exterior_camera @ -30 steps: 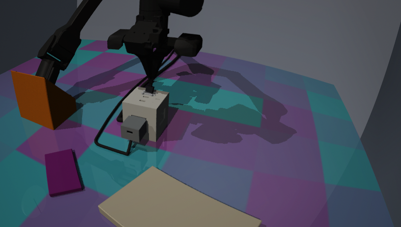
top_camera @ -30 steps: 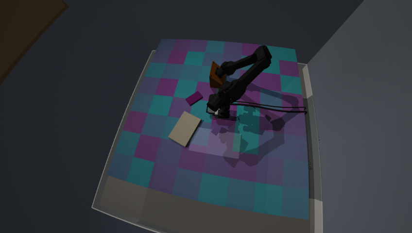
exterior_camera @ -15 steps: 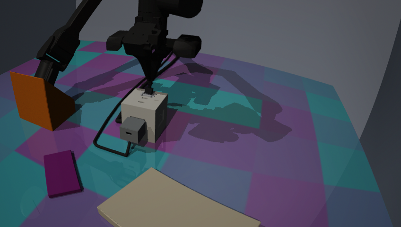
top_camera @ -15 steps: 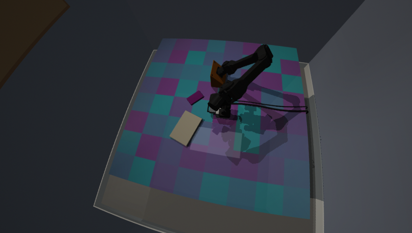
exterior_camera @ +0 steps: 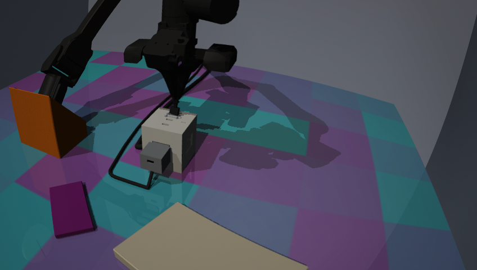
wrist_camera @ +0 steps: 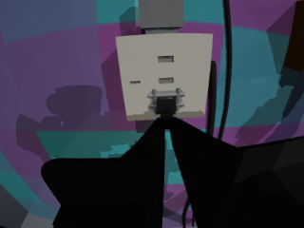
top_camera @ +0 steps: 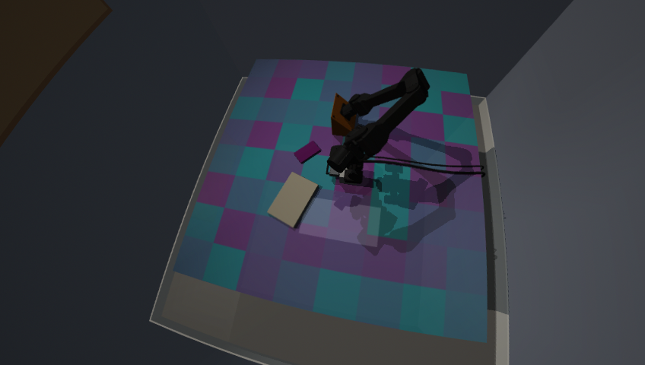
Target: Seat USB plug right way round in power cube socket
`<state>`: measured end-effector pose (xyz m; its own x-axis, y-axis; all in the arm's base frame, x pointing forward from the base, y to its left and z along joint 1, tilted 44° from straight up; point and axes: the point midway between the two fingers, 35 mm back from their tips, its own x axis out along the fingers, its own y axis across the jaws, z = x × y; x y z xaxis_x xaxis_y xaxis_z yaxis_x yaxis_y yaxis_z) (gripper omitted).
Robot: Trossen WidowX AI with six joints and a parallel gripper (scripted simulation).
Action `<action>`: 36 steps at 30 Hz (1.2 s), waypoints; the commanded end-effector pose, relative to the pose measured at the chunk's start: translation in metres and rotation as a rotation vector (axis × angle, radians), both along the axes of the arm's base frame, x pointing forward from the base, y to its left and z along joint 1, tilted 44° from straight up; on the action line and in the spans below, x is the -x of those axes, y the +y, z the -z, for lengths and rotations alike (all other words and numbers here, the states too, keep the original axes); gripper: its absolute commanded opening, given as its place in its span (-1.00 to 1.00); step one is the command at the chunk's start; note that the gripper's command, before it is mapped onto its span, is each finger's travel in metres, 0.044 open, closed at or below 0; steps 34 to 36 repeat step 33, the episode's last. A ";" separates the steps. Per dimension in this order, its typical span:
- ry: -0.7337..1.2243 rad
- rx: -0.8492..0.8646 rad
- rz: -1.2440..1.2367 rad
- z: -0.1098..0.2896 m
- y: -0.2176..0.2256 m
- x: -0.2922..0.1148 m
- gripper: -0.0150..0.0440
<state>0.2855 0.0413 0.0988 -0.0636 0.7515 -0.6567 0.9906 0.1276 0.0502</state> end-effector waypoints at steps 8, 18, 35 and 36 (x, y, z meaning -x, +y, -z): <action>0.000 0.000 0.000 0.000 0.000 0.000 -0.17; 0.000 0.000 0.000 0.000 0.000 0.000 -0.17; 0.000 0.000 -0.001 -0.008 -0.007 -0.001 -0.17; 0.000 0.000 -0.001 -0.008 -0.007 -0.001 -0.17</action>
